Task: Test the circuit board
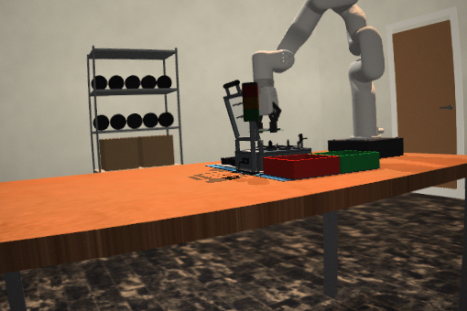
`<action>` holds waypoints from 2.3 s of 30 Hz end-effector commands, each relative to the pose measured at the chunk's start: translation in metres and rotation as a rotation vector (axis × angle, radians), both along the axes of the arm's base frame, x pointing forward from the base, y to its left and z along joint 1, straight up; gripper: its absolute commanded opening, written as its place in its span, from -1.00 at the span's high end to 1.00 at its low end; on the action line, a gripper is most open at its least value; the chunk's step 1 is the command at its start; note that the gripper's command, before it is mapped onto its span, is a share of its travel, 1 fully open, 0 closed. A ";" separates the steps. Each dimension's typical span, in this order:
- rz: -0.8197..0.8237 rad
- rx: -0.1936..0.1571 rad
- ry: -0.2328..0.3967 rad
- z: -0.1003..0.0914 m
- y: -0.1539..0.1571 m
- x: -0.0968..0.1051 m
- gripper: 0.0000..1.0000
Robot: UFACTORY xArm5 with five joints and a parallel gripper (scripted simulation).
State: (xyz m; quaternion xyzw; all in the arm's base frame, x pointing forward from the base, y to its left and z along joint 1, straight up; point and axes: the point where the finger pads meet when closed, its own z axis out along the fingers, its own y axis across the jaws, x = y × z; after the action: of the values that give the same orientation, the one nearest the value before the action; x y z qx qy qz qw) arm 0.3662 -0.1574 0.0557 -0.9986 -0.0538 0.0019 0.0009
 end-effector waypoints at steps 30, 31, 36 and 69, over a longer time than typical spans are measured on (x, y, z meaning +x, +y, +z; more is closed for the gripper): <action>1.038 0.001 -0.004 0.001 -0.001 0.001 -0.58; 1.062 0.001 -0.004 0.001 -0.001 0.001 -0.58; 1.130 0.001 -0.004 0.001 -0.001 0.001 -0.58; 1.363 0.002 -0.004 0.001 -0.001 0.001 -0.58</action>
State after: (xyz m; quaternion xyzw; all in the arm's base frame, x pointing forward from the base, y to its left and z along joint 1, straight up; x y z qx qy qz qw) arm 0.3662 -0.1574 0.0557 -0.7417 -0.6708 0.0009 0.0019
